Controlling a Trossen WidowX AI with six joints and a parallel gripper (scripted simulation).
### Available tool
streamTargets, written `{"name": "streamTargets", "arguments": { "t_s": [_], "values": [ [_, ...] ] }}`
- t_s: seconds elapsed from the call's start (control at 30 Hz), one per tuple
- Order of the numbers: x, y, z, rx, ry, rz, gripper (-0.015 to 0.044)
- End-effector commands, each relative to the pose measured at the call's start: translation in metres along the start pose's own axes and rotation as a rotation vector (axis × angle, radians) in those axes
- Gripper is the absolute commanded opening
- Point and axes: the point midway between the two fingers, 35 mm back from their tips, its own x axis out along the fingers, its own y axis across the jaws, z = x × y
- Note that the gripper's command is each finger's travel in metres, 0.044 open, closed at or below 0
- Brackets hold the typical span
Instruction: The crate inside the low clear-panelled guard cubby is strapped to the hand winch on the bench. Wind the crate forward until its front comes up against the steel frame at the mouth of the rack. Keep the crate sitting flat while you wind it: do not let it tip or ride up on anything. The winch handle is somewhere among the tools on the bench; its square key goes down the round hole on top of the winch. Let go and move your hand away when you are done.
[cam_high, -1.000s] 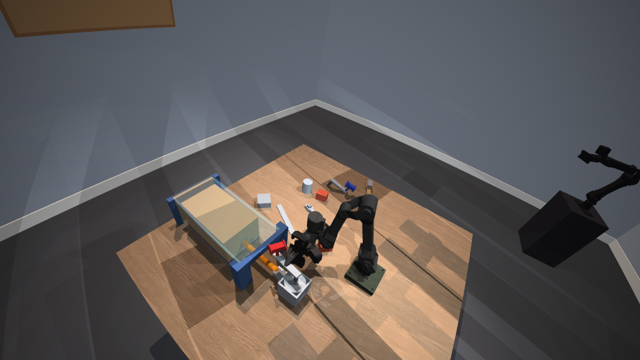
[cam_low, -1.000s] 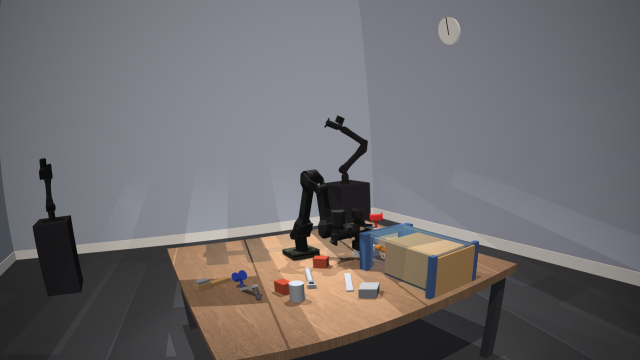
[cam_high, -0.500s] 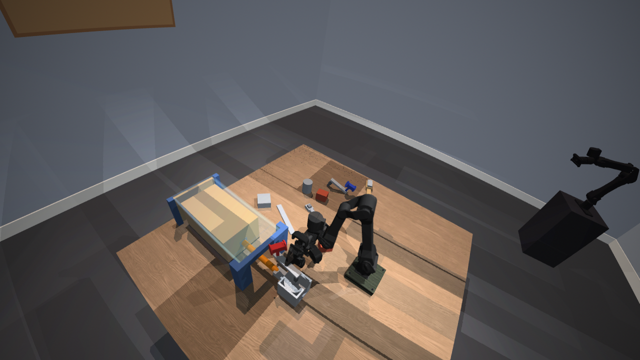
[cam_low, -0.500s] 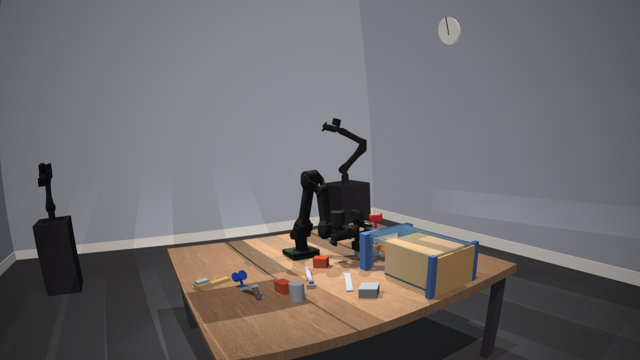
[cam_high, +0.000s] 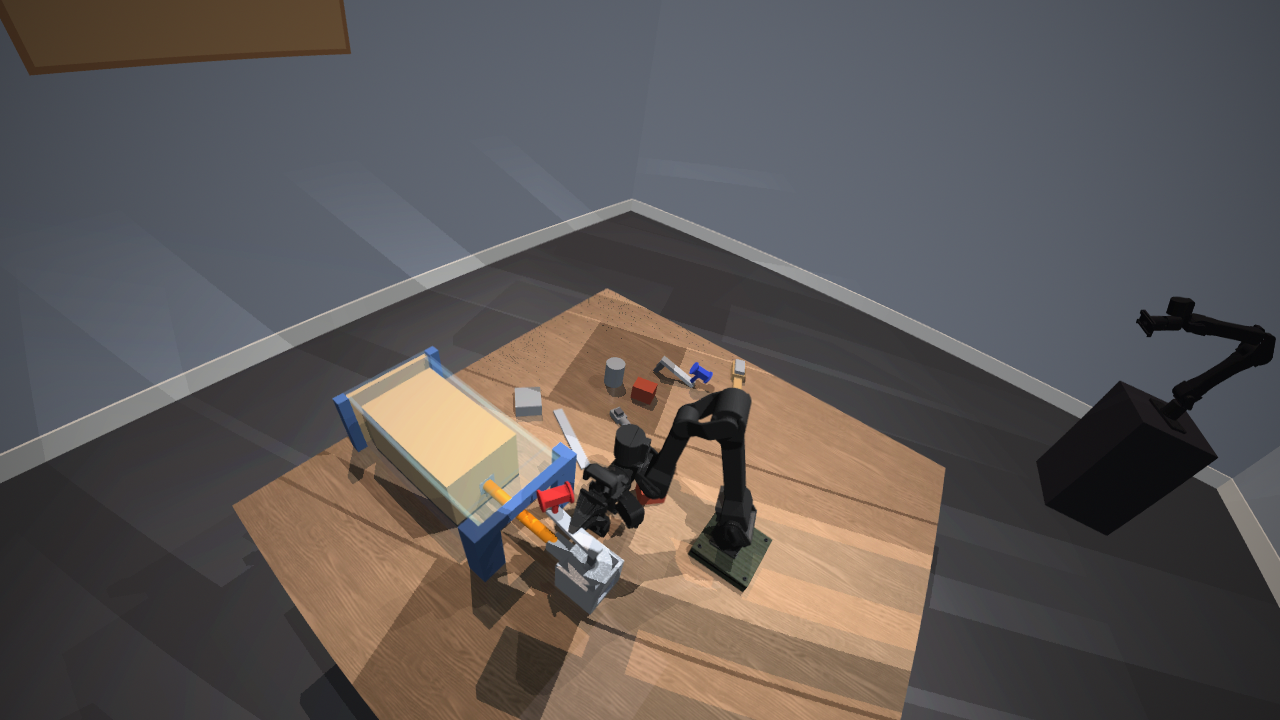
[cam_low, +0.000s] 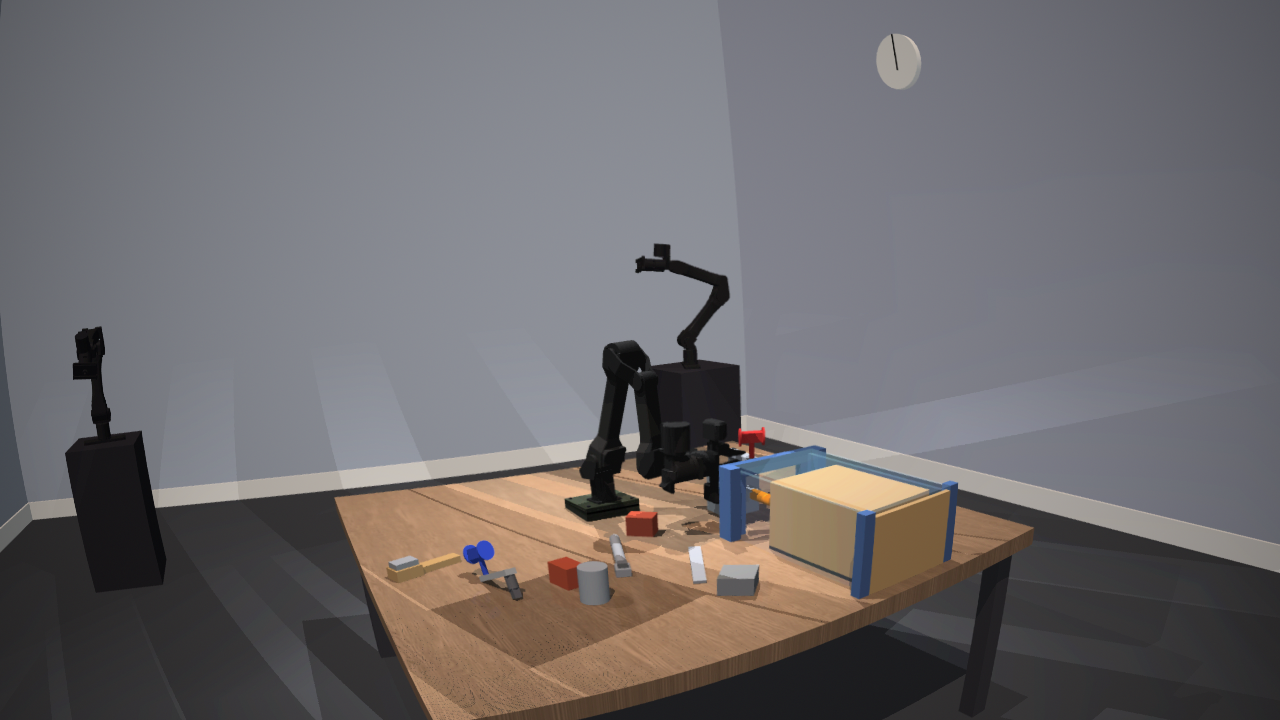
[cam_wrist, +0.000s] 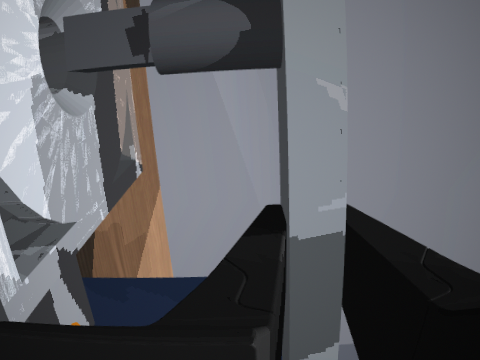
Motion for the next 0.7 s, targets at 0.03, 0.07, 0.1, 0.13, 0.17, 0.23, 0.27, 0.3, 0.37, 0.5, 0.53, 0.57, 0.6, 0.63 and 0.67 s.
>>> {"name": "streamTargets", "arguments": {
  "t_s": [0.03,0.07,0.1,0.13,0.17,0.23,0.27,0.3,0.37,0.5,0.53,0.57,0.6,0.63,0.67],
  "values": [
    [0.0009,0.0004,-0.0009,-0.007,0.001,-0.001,0.0000],
    [0.0009,0.0004,-0.0009,-0.007,0.001,-0.001,0.0000],
    [0.0009,0.0004,-0.0009,-0.007,0.001,-0.001,0.0000],
    [0.0009,0.0005,-0.0009,-0.007,0.001,-0.001,0.0000],
    [0.0010,0.0008,-0.0010,-0.007,0.000,-0.001,0.0000],
    [0.0014,0.0017,-0.0011,-0.007,-0.001,-0.001,0.0000],
    [0.0014,0.0019,-0.0012,-0.007,-0.001,-0.001,0.0000],
    [0.0015,0.0020,-0.0012,-0.007,-0.001,-0.001,0.0000],
    [0.0015,0.0020,-0.0012,-0.007,-0.001,-0.001,0.0000],
    [0.0018,0.0034,-0.0014,-0.007,-0.003,-0.001,0.0000],
    [0.0018,0.0036,-0.0014,-0.007,-0.003,-0.001,0.0000],
    [0.0019,0.0037,-0.0014,-0.007,-0.003,-0.001,0.0000],
    [0.0019,0.0037,-0.0014,-0.007,-0.003,-0.001,0.0000],
    [0.0019,0.0037,-0.0014,-0.007,-0.003,-0.001,0.0000],
    [0.0019,0.0038,-0.0015,-0.007,-0.003,-0.001,0.0000]
  ]
}}
